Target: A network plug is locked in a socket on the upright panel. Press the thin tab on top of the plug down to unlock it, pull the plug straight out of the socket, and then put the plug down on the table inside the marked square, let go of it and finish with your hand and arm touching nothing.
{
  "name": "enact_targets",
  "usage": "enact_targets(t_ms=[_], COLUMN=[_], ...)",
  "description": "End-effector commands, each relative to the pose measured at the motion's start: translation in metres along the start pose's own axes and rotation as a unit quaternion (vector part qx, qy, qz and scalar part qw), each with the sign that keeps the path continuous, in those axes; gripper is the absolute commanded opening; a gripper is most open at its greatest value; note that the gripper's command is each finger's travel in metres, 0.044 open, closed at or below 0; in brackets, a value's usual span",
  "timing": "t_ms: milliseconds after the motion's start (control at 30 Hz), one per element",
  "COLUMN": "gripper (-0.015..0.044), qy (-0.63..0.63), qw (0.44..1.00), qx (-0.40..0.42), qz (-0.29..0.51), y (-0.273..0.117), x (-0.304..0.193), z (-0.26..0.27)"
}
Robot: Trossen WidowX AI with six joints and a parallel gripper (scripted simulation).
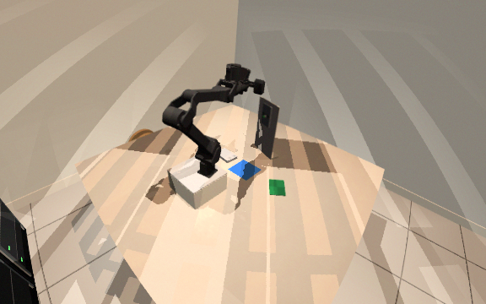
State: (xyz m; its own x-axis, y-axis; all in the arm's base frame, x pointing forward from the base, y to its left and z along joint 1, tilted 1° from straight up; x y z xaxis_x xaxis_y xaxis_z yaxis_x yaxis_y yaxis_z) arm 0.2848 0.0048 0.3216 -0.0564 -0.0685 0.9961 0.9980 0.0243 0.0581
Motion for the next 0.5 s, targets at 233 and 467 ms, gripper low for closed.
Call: enact_targets(t_ms=[233, 467], gripper=[0.019, 0.0156], qy=[-0.093, -0.189], qw=[0.994, 0.977], qx=[-0.051, -0.102], qz=[-0.001, 0.01], y=[0.019, 0.033], x=[-0.021, -0.046], z=[0.001, 0.005])
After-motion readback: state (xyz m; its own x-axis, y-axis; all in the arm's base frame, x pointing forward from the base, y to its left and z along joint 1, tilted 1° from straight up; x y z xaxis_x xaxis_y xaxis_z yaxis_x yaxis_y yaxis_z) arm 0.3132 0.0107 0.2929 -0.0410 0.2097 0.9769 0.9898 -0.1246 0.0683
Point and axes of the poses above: the point midway between the two fingers, 35 mm back from their tips, its own y axis out along the fingers, its own z axis across the jaws, x = y × z, the point moved 3 cm from there along -y, back along the fingers, and after that the axes turned 4 degrees about y, right-handed, at the moved point
